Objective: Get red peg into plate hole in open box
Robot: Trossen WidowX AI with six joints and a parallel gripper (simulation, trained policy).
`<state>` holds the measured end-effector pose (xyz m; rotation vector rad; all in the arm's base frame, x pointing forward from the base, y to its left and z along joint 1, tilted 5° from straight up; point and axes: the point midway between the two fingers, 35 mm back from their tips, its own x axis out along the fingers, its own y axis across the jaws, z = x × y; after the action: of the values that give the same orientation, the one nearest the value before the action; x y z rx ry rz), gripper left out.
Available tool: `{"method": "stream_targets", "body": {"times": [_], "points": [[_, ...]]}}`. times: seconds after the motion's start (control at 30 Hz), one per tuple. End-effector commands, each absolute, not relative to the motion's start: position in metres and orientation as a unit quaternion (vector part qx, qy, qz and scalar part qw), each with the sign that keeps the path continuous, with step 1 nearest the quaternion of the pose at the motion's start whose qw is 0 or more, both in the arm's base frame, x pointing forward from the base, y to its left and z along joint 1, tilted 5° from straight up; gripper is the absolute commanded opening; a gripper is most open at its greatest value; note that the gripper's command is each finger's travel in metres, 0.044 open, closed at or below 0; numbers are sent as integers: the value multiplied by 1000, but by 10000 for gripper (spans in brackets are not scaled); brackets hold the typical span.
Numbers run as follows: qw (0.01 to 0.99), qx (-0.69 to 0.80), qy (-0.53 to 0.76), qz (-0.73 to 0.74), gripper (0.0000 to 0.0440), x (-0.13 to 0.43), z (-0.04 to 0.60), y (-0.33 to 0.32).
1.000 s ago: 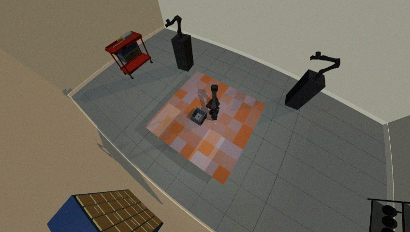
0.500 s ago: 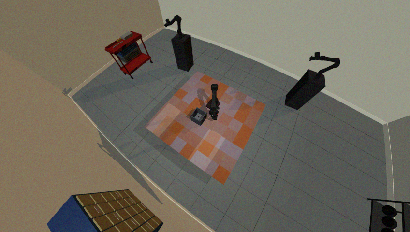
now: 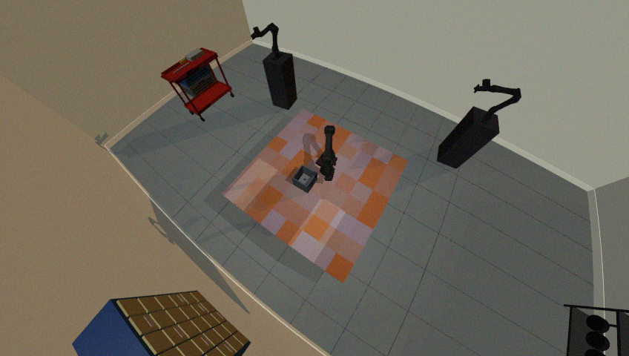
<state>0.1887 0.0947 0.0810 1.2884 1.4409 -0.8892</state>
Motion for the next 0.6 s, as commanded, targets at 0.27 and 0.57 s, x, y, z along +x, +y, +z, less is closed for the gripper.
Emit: {"method": "stream_targets", "body": {"times": [0.27,0.57], "points": [[530,547,568,-311,0,200,134,85],[576,551,528,-292,0,207,175,62]]}}
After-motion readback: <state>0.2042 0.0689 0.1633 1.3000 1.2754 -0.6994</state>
